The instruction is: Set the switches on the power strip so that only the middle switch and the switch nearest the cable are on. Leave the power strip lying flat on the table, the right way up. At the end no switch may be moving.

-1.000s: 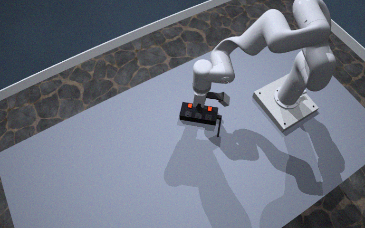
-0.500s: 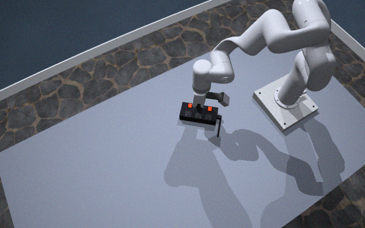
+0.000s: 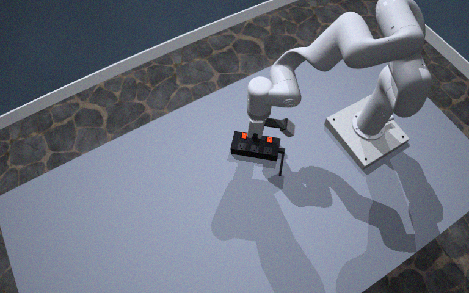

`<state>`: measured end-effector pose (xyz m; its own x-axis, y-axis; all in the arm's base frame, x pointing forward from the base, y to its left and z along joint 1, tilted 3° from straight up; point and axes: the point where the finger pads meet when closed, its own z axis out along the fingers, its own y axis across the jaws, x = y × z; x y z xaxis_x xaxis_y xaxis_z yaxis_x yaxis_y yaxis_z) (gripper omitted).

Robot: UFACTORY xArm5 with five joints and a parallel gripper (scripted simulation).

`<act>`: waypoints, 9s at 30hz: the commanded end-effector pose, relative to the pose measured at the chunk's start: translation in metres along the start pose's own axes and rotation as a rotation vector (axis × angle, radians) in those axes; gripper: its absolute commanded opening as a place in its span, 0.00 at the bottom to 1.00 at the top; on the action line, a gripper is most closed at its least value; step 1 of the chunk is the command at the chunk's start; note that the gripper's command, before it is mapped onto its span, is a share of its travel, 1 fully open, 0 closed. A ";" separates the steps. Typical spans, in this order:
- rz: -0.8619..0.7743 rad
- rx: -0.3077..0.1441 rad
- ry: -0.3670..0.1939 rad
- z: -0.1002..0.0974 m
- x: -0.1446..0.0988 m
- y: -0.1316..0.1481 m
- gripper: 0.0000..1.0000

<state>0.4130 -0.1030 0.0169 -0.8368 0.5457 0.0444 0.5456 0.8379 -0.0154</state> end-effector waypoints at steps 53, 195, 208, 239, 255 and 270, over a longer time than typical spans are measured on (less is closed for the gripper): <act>0.000 -0.001 -0.003 -0.001 -0.001 0.000 0.00; 0.000 -0.001 -0.003 -0.030 -0.002 -0.003 0.00; 0.000 -0.001 -0.003 -0.031 -0.002 -0.003 0.00; 0.000 -0.004 -0.001 -0.044 -0.046 -0.018 0.00; 0.000 -0.004 -0.001 -0.044 -0.046 -0.018 0.00; 0.000 -0.004 -0.001 -0.043 -0.046 -0.018 0.00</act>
<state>0.4422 -0.1432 0.0576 -0.8367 0.5456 0.0471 0.5456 0.8379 -0.0128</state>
